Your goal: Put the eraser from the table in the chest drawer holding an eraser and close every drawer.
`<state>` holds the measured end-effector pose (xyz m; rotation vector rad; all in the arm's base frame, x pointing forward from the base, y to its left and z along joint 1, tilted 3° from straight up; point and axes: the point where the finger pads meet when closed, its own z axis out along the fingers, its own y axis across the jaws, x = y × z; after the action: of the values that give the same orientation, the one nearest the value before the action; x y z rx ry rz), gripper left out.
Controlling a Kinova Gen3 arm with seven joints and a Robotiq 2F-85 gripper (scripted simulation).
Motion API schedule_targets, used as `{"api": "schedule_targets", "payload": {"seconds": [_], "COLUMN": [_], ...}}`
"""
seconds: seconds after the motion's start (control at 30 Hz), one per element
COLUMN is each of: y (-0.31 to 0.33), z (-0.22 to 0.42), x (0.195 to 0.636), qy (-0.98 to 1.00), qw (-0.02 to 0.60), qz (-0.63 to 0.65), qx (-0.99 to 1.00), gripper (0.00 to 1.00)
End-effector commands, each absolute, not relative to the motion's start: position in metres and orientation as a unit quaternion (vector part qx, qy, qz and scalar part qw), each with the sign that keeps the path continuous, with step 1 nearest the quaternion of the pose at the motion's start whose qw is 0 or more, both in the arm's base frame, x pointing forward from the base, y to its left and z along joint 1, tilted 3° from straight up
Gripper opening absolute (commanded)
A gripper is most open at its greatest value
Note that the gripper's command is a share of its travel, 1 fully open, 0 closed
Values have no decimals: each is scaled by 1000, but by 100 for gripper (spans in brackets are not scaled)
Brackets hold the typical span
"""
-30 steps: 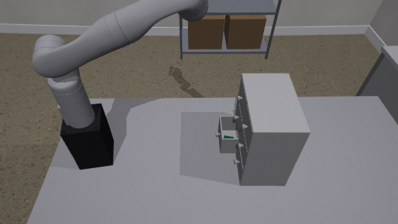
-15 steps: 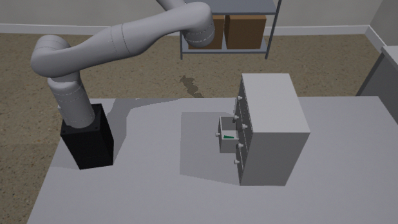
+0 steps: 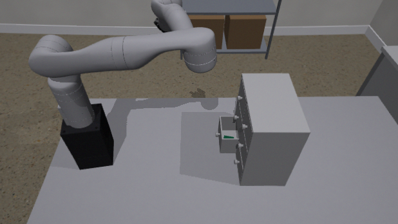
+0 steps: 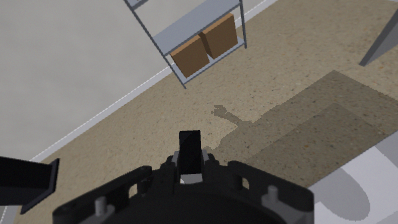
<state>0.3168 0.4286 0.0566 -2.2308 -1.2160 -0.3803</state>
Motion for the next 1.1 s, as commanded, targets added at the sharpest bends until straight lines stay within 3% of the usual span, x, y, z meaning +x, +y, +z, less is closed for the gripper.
{"api": "schedule_targets", "payload": {"seconds": [0.0,0.57,1.07], "y": [396,233,123], "z": [31,-67,-103], "x": [343,397,410], "qy": [-413,-225,-99], "qw": [260,131,50], "qz": [-128,-54,-23], "qx": [-863,-964,-994], "gripper": [19,19,19]}}
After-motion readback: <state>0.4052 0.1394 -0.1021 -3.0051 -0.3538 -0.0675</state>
